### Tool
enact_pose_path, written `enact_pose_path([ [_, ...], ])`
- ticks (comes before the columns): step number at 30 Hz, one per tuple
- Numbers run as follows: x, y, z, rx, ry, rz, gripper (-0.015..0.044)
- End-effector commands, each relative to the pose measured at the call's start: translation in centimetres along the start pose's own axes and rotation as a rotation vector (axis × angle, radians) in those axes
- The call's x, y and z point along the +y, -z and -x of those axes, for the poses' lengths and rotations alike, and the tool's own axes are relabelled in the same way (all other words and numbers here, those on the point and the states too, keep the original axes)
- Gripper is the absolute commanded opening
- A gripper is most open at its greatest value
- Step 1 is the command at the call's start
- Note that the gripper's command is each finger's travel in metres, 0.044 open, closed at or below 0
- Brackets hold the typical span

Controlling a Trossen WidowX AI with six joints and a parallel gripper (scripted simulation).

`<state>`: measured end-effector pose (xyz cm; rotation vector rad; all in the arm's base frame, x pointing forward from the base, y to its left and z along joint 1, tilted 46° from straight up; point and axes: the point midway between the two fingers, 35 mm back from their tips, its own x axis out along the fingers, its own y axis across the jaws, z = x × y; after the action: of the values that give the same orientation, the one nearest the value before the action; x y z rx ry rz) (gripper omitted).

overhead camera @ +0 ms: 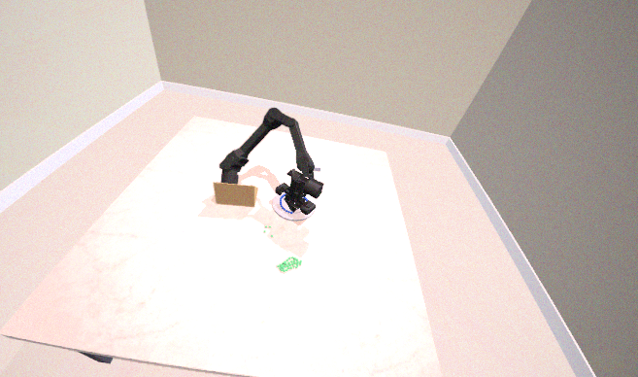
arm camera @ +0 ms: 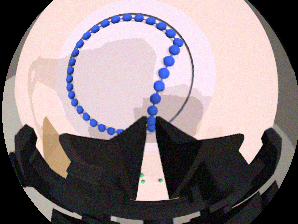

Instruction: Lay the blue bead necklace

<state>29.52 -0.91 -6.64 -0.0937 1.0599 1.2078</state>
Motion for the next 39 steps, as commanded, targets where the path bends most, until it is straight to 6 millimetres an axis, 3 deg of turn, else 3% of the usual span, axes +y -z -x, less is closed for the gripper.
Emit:
enact_pose_path([
  [1, 0.0, 0.0, 0.1, 0.000, 0.001, 0.000, 0.0000],
  [20, 0.0, 0.0, 0.6, -0.005, 0.000, -0.005, 0.0000],
  [31, -1.1, 0.5, 0.6, -0.005, 0.001, -0.004, 0.0000],
  [38, -1.1, 0.5, -0.1, -0.005, 0.001, -0.004, 0.0000],
  [39, -1.2, 0.5, 0.2, -0.005, 0.002, -0.001, 0.0026],
])
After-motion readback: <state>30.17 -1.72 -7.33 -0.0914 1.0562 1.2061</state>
